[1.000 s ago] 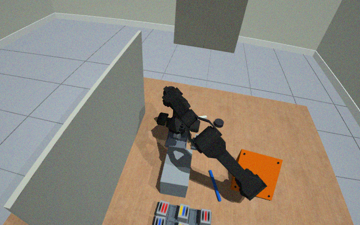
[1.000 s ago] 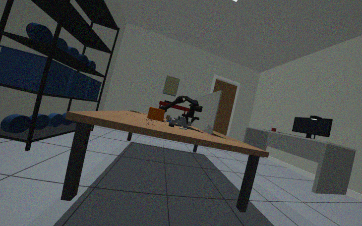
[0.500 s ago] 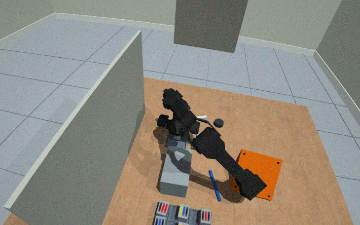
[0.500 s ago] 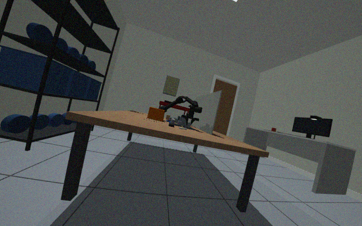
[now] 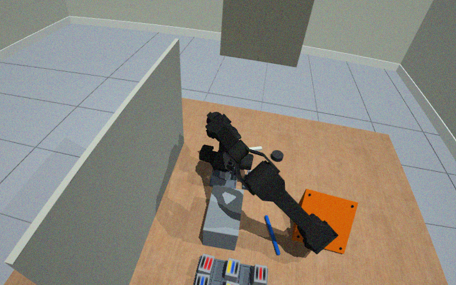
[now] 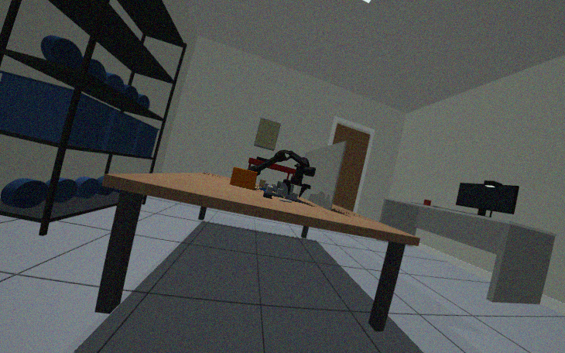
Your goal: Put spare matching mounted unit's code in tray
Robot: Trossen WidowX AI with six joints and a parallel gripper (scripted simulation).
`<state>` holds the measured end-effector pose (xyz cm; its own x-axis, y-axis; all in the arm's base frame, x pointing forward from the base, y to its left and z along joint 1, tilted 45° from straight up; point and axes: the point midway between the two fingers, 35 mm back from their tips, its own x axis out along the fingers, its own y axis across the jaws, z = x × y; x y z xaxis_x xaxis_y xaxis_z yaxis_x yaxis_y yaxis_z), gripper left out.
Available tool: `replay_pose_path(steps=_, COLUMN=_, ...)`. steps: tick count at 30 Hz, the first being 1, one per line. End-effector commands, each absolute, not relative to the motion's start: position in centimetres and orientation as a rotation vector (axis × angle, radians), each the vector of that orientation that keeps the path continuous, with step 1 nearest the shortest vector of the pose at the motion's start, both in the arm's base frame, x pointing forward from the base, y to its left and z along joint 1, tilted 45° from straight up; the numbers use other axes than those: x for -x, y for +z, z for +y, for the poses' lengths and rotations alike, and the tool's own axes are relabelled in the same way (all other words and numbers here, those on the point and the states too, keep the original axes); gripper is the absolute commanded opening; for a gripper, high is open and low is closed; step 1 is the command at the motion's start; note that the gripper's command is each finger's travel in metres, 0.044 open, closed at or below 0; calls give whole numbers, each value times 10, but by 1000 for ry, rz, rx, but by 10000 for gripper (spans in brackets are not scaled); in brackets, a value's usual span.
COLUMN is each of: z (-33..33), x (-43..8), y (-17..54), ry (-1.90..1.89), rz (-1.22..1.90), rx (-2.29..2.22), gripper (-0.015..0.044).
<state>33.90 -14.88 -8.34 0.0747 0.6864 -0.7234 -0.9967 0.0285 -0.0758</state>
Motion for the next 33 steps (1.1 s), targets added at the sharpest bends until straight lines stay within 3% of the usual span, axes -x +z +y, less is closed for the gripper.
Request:
replay_pose_path(steps=1, z=-151, x=-339, y=-82, ry=1418, rz=583, rx=677, gripper=440)
replay_pose_path(steps=10, z=-220, x=-330, y=-7, ry=1402, rz=597, rx=655, gripper=440)
replay_pose_path(steps=33, z=-223, x=-331, y=-8, ry=1377, rz=599, rx=661, gripper=440)
